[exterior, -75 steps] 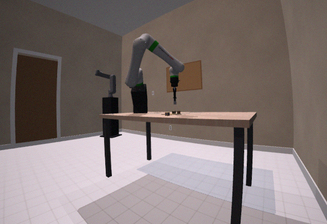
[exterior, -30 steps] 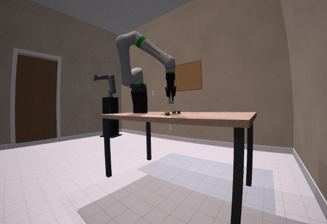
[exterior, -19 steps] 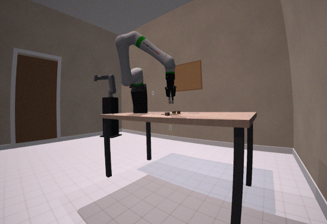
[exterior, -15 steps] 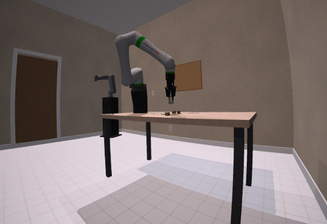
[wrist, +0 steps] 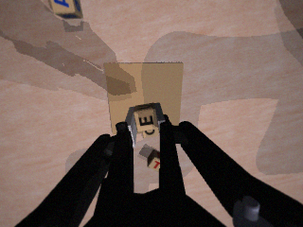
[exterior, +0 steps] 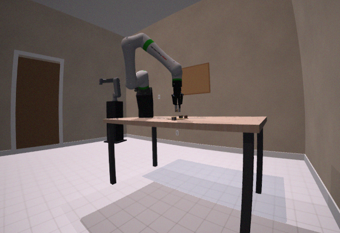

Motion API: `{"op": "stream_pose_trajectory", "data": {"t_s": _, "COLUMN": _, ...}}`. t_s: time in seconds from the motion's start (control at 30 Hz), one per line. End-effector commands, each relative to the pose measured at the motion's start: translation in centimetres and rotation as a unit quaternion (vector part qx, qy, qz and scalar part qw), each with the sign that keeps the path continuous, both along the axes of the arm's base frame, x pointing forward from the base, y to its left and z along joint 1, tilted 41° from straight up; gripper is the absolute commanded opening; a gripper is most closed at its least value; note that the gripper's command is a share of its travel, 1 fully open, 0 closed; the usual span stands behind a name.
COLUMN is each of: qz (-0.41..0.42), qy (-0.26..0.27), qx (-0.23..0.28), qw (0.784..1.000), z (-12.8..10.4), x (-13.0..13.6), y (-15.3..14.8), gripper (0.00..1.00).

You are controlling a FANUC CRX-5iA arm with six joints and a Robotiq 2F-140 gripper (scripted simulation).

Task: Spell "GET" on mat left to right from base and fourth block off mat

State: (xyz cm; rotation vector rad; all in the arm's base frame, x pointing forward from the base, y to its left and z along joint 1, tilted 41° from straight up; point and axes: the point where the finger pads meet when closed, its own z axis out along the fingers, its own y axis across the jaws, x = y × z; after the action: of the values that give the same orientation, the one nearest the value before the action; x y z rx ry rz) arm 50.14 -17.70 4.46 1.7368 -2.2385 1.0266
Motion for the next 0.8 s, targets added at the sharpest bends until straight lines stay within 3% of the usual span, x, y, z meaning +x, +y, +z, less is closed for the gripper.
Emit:
{"op": "stream_pose_trajectory", "data": {"t_s": 0.0, "qz": 0.000, "qy": 0.000, "qx": 0.000, "qw": 1.000, "z": -1.5, "x": 0.7, "y": -1.2, "gripper": 0.16}}
{"op": "stream_pose_trajectory", "data": {"t_s": 0.3, "qz": 0.000, "qy": 0.000, "qx": 0.000, "qw": 1.000, "z": -3.9, "x": 1.6, "y": -3.1, "gripper": 0.16}}
{"op": "stream_pose_trajectory", "data": {"t_s": 0.77, "qz": 0.000, "qy": 0.000, "qx": 0.000, "qw": 1.000, "z": -4.2, "x": 1.8, "y": -3.4, "gripper": 0.16}}
